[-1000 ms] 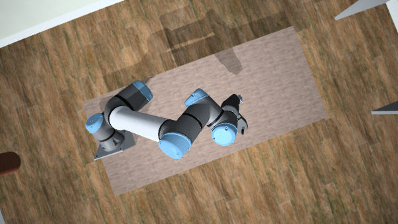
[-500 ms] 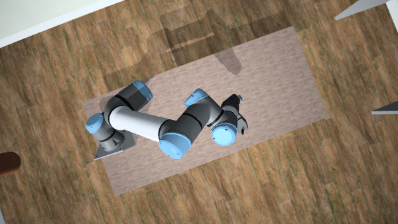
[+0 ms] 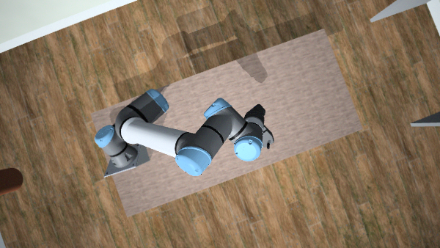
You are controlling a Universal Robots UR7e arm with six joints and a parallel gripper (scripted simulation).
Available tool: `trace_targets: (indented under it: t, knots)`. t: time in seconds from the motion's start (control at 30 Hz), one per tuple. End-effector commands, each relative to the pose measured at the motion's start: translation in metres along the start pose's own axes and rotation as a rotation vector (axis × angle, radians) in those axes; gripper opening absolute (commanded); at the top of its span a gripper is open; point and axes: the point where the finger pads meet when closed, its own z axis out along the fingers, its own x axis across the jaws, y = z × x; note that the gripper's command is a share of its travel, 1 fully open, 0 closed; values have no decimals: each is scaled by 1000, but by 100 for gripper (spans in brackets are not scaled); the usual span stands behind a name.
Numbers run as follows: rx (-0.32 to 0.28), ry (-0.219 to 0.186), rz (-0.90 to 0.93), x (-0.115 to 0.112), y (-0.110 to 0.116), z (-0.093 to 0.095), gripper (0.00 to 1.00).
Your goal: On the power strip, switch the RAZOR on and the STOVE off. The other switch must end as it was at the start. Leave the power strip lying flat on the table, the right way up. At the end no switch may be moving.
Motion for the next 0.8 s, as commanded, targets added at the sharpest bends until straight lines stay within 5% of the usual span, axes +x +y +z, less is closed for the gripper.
trace_targets:
  t: [0.0, 0.77]
  knots:
    - [1, -1, -1, 0, 0, -1, 0]
    - [2, 3, -8, 2, -1, -1, 0]
